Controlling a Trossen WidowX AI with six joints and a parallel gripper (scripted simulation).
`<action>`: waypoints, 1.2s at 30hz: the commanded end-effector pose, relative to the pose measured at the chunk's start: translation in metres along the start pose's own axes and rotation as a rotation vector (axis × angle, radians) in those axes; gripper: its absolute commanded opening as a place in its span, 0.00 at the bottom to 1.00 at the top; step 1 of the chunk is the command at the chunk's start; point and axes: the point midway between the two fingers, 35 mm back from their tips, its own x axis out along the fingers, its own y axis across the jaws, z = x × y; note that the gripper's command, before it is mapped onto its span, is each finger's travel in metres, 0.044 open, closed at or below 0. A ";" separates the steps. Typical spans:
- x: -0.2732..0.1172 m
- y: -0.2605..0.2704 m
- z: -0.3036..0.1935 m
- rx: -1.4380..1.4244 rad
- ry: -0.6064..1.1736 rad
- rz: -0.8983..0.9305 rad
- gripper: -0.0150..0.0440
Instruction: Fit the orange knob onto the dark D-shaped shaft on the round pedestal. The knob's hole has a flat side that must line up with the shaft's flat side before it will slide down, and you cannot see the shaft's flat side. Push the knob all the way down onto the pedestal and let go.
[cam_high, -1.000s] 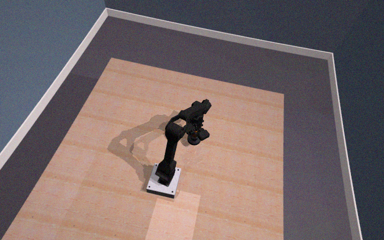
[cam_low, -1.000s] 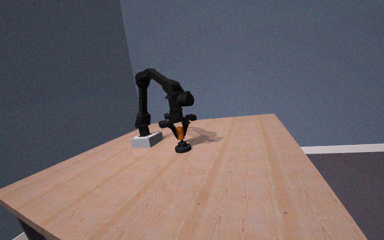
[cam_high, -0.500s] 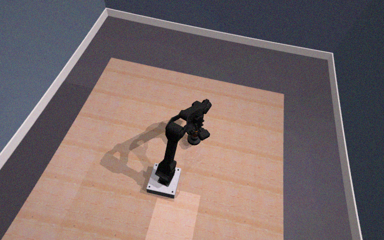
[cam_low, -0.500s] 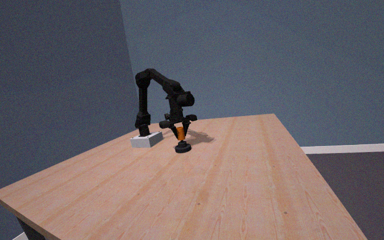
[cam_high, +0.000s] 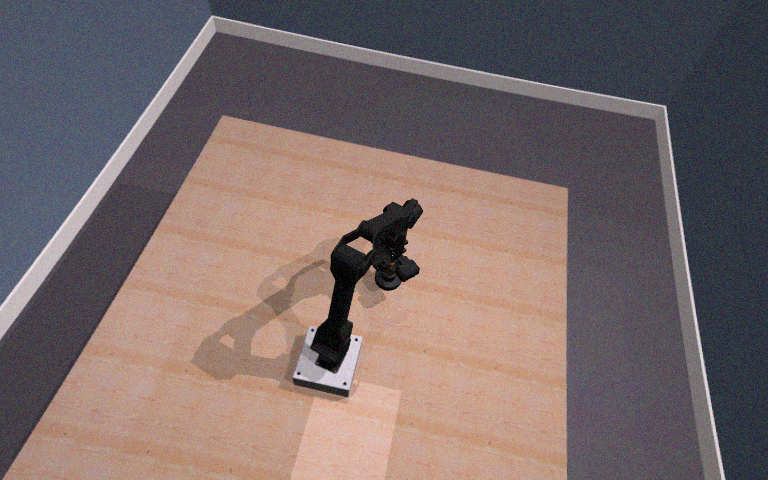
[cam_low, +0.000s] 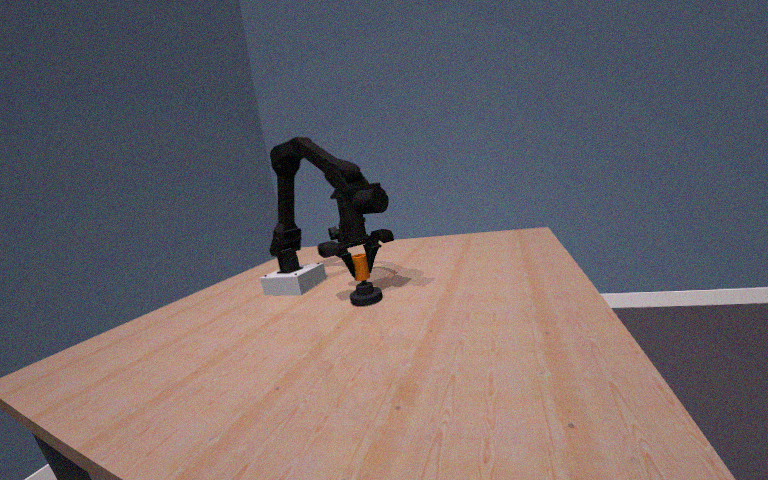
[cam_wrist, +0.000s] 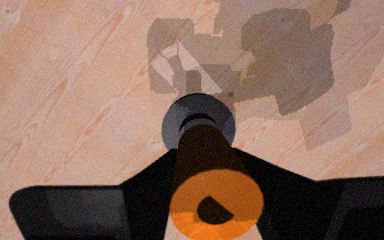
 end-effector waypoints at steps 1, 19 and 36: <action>-0.004 0.001 0.001 -0.013 0.004 0.002 0.25; -0.004 -0.002 -0.004 -0.213 0.005 0.002 0.25; 0.000 0.000 -0.001 -0.213 0.004 0.002 0.25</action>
